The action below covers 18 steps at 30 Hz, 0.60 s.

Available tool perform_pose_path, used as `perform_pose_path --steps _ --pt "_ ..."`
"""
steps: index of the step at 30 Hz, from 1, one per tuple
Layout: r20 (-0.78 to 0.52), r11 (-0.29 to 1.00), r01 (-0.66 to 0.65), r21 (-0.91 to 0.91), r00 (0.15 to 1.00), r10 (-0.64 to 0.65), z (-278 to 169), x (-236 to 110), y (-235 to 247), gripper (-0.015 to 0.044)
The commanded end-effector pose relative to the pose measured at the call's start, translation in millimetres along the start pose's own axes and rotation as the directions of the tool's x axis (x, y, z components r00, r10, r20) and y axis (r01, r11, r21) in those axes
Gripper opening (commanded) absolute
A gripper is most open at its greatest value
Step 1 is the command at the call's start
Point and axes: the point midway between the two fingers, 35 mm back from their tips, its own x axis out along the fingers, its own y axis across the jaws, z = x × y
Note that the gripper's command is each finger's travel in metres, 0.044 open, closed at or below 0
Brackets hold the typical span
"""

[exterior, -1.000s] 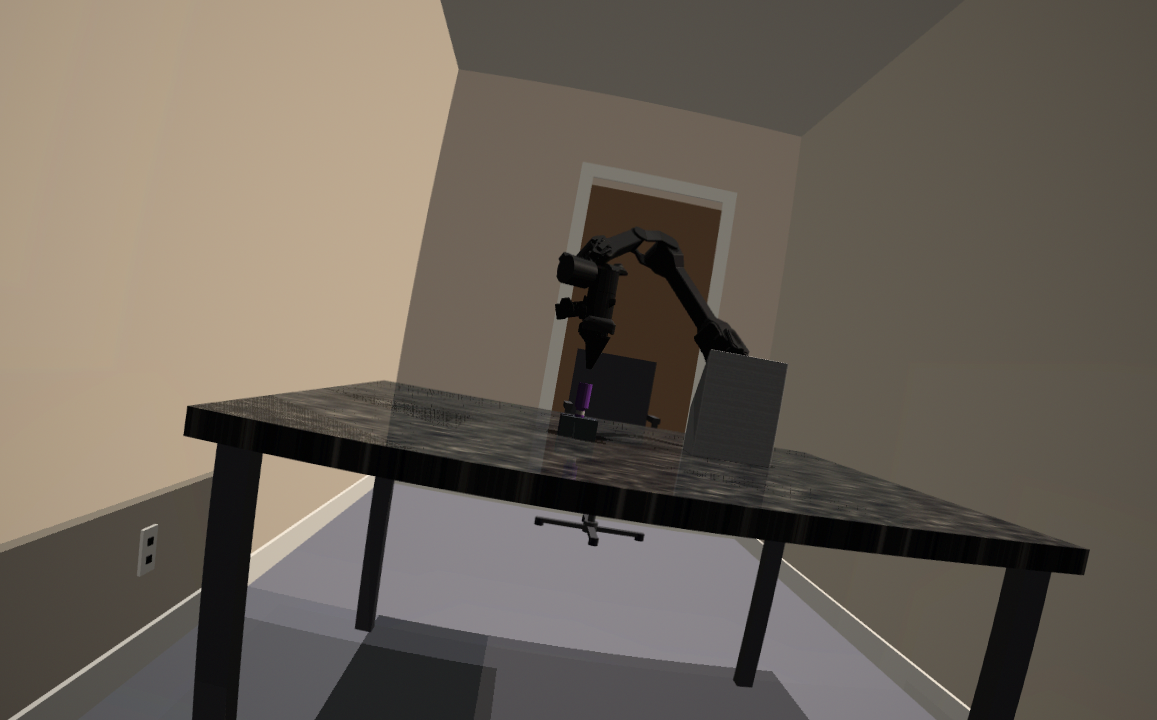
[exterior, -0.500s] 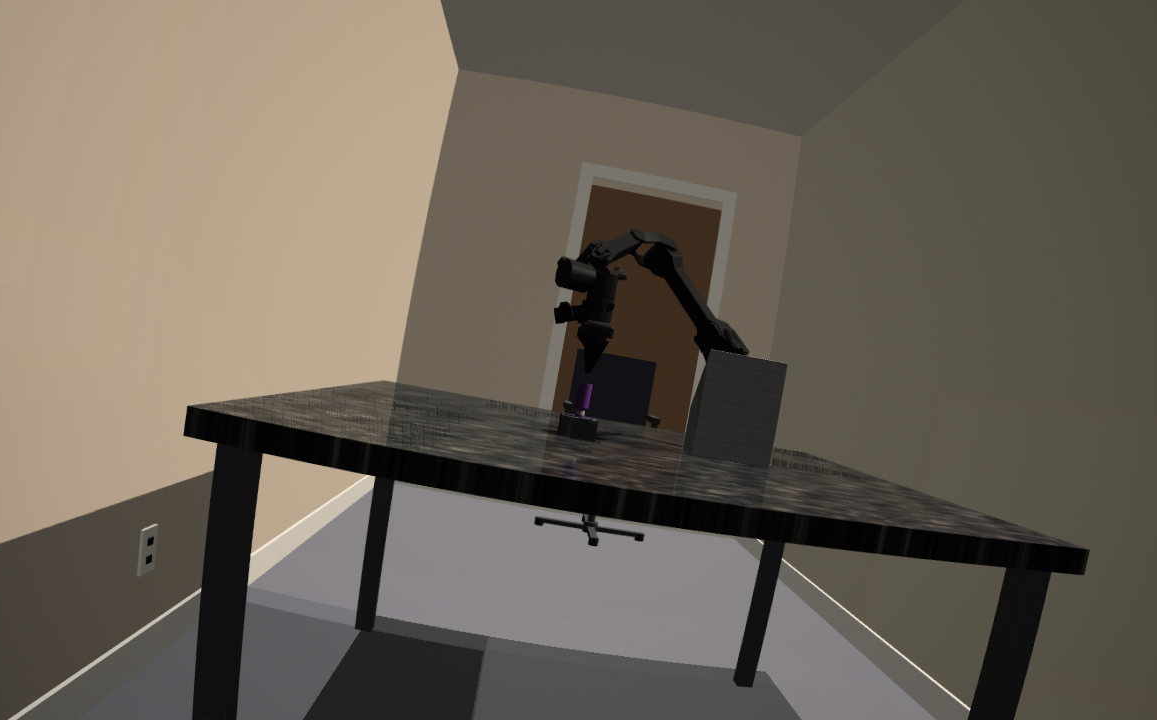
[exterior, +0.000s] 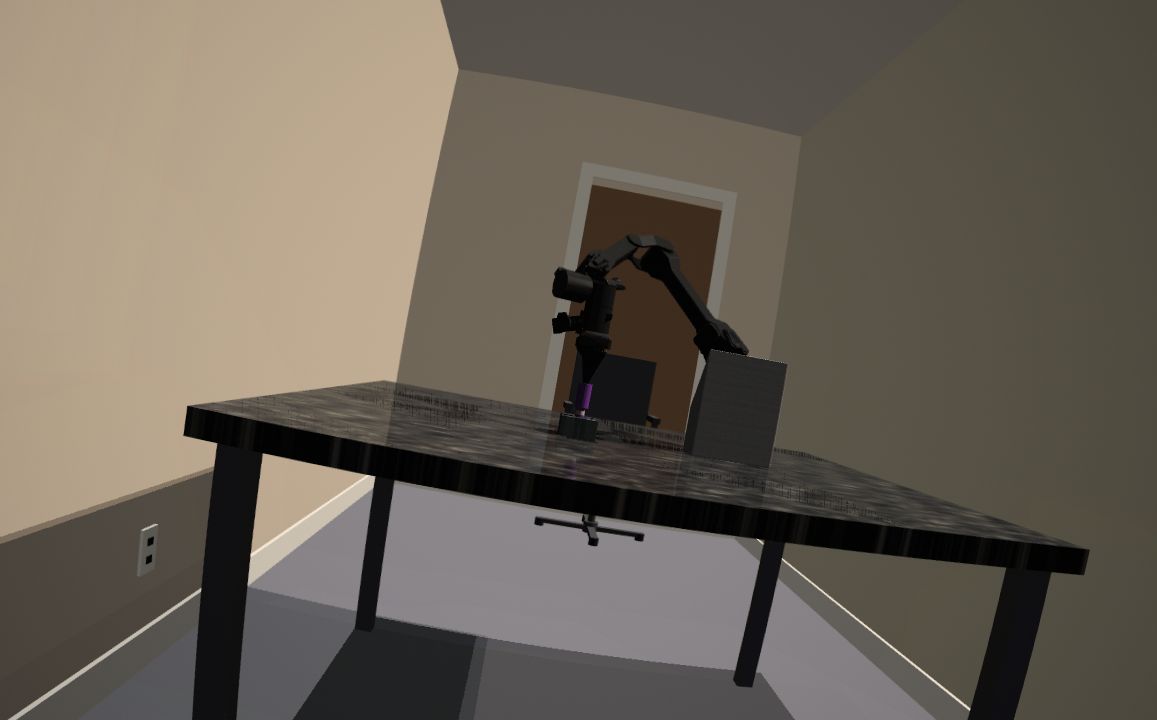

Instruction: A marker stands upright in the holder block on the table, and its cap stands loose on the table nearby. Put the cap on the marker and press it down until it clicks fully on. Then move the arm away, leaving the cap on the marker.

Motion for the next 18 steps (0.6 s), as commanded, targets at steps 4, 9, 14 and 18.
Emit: perform_pose_path --steps 4,9,14,18 --pt "-0.001 1.000 0.007 -0.010 1.000 -0.007 0.3 10.5 1.0 0.0000" --pt "0.007 1.000 -0.002 0.000 1.000 0.002 1.6 4.5 0.8 0.0000" --pt "0.007 1.000 -0.006 -0.001 1.000 0.006 4.3 -21.1 2.6 0.0000" --pt "0.004 1.000 -0.004 -0.002 1.000 0.004 1.6 -82.1 1.9 0.0000"
